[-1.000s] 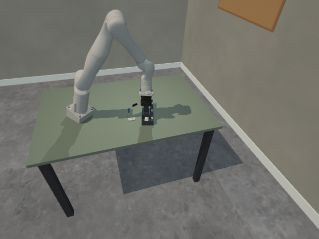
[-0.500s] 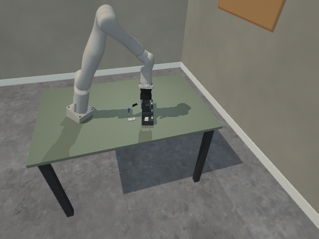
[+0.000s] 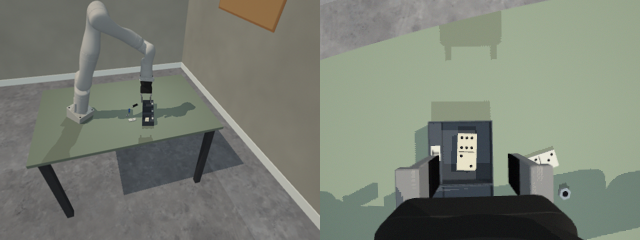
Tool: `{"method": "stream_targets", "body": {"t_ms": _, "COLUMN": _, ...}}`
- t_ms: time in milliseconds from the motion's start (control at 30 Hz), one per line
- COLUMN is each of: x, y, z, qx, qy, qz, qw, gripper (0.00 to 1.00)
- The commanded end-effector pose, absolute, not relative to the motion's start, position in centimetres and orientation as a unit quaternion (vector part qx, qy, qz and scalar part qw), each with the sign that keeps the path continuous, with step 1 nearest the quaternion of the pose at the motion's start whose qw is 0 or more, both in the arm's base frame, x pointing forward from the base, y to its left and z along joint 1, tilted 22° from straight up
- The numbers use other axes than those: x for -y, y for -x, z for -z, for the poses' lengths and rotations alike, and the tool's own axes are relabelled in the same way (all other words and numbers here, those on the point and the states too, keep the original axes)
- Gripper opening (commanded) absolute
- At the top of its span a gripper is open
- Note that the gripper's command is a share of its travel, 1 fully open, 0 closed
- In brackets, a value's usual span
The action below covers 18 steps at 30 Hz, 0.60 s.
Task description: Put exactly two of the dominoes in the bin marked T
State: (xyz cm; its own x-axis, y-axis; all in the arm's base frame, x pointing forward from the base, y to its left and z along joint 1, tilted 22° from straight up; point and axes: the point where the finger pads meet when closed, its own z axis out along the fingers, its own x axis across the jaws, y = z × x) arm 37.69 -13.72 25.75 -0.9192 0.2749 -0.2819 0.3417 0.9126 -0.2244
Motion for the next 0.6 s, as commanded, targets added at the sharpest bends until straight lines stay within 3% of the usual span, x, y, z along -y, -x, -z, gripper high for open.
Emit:
{"method": "stream_targets", "body": {"t_ms": 0, "x": 13.4, "y": -37.9, "z": -27.1, "qx": -0.969, "qy": -0.158, "qz": 0.134, "qw": 0.134, "gripper": 1.00}}
{"method": "stream_targets", "body": {"t_ms": 567, "x": 13.0, "y": -37.6, "z": -28.4, "qx": -0.969, "qy": -0.158, "qz": 0.134, "qw": 0.134, "gripper": 1.00}}
